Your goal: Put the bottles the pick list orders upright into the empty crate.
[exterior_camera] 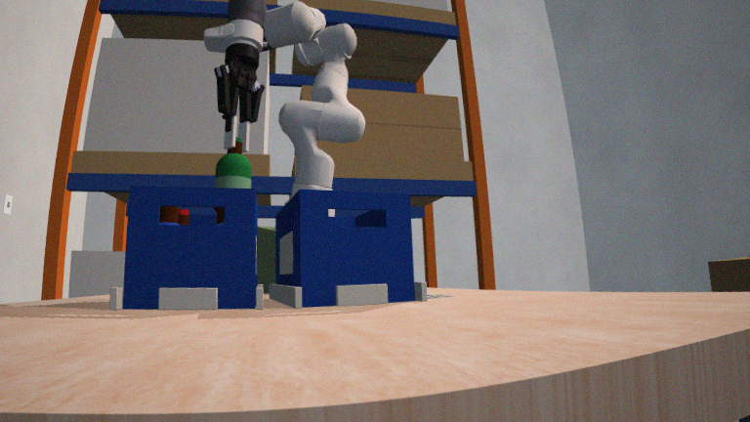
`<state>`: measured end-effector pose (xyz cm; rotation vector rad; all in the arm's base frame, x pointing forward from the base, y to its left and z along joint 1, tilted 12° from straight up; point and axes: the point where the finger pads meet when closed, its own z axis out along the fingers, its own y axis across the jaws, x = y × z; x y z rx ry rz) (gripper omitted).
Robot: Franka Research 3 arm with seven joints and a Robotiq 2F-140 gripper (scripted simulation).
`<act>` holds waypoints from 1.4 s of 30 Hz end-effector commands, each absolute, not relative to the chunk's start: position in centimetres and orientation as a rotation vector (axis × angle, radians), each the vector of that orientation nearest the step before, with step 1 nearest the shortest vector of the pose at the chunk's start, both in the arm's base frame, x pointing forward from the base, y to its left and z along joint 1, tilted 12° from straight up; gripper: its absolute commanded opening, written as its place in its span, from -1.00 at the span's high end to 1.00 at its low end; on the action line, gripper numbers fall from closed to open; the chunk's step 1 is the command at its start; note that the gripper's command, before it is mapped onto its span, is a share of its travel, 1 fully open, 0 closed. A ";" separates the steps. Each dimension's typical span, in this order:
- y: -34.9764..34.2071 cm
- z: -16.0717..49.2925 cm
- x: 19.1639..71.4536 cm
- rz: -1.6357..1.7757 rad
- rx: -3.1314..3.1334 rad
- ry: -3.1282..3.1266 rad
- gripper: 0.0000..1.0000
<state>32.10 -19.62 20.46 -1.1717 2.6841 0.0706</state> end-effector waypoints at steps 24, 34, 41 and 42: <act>-19.9 21.7 31.9 0.067 -1.168 2.688 1.00; -19.9 21.7 31.9 0.067 -1.168 2.688 1.00; -19.9 21.7 31.9 0.067 -1.168 2.688 1.00; -19.9 21.7 31.9 0.067 -1.168 2.688 1.00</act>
